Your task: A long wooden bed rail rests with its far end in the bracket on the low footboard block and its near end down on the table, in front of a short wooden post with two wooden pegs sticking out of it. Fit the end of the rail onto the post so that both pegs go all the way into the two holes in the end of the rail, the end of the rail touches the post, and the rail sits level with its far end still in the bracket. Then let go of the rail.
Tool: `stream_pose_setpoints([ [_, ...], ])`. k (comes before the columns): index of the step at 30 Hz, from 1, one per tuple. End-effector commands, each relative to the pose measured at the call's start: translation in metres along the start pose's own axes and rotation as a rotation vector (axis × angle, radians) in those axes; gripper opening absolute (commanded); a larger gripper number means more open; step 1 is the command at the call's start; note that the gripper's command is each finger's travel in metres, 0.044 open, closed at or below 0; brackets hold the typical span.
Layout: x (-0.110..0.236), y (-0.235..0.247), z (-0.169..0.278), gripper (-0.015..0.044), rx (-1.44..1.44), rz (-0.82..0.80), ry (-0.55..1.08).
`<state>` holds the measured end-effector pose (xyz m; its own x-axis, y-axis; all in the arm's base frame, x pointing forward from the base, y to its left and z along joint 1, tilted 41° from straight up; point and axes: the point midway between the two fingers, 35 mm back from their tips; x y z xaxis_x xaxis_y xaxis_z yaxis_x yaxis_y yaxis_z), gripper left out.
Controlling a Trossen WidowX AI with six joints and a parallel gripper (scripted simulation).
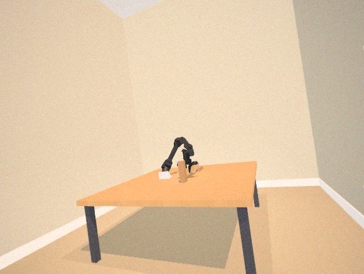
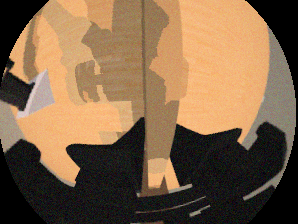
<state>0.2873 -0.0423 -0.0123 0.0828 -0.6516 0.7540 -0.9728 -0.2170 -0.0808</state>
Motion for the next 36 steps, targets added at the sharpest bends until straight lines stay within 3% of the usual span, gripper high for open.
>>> stream_pose_setpoints([
  [1,0.0018,0.0001,0.0037,0.0000,0.002,0.006,0.005],
  [36,0.0041,-0.0001,-0.0029,0.0000,0.002,0.005,0.005],
])
Point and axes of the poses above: the point midway between the two fingers, 35 mm back from their tips, its own x axis back along the fingers, its own y axis across the jaws, z = x × y, and after that the axes turned 8 degrees about x, right-handed
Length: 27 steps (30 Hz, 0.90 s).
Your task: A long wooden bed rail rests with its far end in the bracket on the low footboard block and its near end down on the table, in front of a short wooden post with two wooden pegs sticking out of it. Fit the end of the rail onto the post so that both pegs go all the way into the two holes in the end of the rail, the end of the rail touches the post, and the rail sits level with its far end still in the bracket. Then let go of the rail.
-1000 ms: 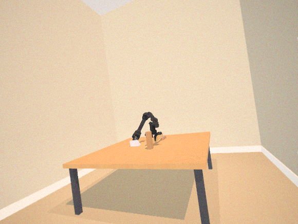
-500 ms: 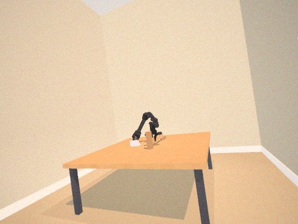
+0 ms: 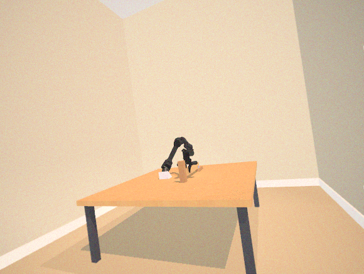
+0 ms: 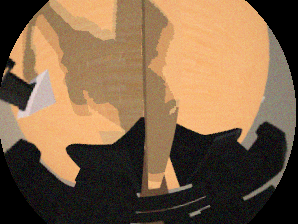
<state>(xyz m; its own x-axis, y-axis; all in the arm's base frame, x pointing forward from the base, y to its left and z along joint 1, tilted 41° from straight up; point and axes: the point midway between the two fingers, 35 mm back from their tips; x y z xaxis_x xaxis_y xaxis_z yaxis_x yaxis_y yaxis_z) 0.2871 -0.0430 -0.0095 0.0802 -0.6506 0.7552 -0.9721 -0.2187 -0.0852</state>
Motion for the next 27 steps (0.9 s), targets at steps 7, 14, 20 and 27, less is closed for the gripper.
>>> stream_pose_setpoints([
  [7,0.0004,-0.0003,-0.0018,0.0000,-0.002,0.003,0.003],
  [14,-0.0006,-0.0005,-0.0018,0.0000,-0.002,0.003,0.003],
  [20,-0.0011,-0.0005,-0.0015,0.0000,-0.002,0.003,0.003],
  [27,-0.0015,-0.0003,0.0005,0.0000,-0.002,0.003,0.003],
])
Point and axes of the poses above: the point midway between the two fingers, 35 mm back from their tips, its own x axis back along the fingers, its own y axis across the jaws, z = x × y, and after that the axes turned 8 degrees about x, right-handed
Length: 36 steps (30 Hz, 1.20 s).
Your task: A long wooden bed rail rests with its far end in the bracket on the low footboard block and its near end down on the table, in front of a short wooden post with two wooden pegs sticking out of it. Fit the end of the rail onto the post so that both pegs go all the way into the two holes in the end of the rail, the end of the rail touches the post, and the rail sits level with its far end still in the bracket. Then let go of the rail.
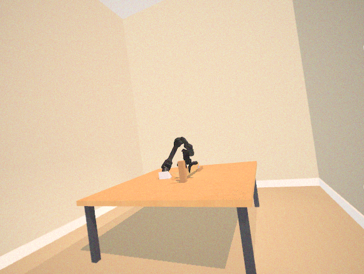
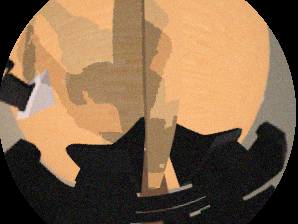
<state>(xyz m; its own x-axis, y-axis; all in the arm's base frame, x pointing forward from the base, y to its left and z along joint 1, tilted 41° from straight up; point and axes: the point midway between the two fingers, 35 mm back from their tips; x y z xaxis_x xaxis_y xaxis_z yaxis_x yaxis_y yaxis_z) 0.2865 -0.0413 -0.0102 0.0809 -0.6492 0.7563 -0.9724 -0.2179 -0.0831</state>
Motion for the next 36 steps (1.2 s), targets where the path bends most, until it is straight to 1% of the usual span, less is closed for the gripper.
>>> stream_pose_setpoints([
  [1,0.0002,-0.0005,0.0018,0.0000,0.000,0.004,0.002],
  [36,0.0036,-0.0023,0.0001,0.0000,0.000,0.004,0.002],
])
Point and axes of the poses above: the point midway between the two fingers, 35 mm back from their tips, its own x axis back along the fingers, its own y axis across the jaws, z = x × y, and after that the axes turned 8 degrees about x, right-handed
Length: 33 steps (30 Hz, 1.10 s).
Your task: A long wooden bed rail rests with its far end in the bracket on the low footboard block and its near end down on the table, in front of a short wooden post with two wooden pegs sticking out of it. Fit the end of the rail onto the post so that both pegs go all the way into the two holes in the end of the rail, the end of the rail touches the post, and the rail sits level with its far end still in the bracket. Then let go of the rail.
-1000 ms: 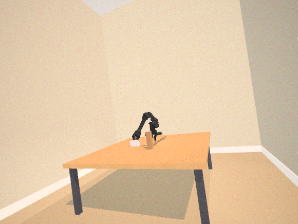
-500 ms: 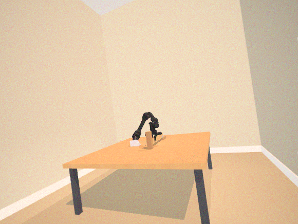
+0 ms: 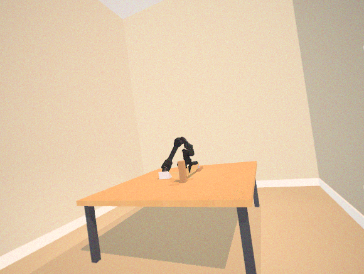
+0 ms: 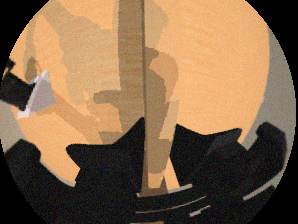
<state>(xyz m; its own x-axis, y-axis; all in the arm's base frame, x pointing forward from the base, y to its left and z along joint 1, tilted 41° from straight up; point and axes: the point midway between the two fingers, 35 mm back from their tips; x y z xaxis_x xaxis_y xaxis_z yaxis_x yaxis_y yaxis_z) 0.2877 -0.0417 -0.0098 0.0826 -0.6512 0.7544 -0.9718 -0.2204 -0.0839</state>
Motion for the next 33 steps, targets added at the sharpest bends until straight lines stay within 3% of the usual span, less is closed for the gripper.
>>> stream_pose_setpoints([
  [1,0.0031,-0.0012,-0.0005,0.0000,-0.003,0.005,0.005],
  [33,0.0008,-0.0001,-0.0006,0.0000,-0.003,0.005,0.004],
])
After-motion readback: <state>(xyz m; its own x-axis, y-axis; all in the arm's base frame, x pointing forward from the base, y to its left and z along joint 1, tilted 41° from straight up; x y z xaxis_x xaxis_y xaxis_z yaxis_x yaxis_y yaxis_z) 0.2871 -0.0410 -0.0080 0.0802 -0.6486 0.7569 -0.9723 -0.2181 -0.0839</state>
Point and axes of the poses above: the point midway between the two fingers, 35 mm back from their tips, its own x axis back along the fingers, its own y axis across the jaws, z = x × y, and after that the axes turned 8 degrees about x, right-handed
